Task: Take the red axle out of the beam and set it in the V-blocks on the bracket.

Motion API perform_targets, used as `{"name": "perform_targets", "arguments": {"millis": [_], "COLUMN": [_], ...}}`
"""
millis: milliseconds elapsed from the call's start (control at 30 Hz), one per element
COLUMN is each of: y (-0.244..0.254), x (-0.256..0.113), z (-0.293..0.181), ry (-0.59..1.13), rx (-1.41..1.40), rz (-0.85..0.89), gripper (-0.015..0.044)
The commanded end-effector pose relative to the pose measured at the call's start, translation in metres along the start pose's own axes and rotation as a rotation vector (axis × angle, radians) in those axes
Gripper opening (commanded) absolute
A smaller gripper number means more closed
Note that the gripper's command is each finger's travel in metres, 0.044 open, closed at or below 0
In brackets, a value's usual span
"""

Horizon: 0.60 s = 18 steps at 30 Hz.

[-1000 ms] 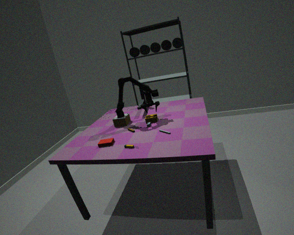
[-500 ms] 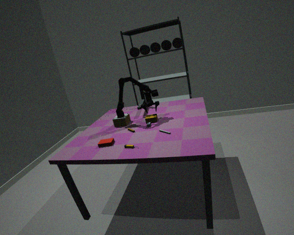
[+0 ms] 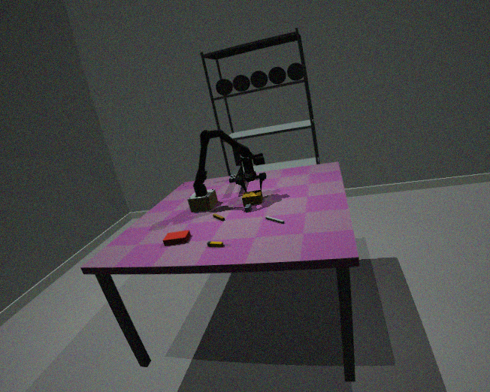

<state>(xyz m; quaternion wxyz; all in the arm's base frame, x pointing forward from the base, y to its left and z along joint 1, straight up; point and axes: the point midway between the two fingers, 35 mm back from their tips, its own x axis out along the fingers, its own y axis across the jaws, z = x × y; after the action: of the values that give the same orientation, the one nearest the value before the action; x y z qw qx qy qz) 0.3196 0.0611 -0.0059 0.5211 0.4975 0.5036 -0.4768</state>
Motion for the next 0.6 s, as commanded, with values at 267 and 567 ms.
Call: {"name": "perform_targets", "arguments": {"millis": [267, 567], "y": [-0.005, -0.003], "x": [0.02, 0.019], "z": [0.0, 0.0], "ry": [0.001, -0.001], "rx": [0.006, 0.0], "rz": [-0.012, -0.007], "gripper": [0.044, 0.0414]}}
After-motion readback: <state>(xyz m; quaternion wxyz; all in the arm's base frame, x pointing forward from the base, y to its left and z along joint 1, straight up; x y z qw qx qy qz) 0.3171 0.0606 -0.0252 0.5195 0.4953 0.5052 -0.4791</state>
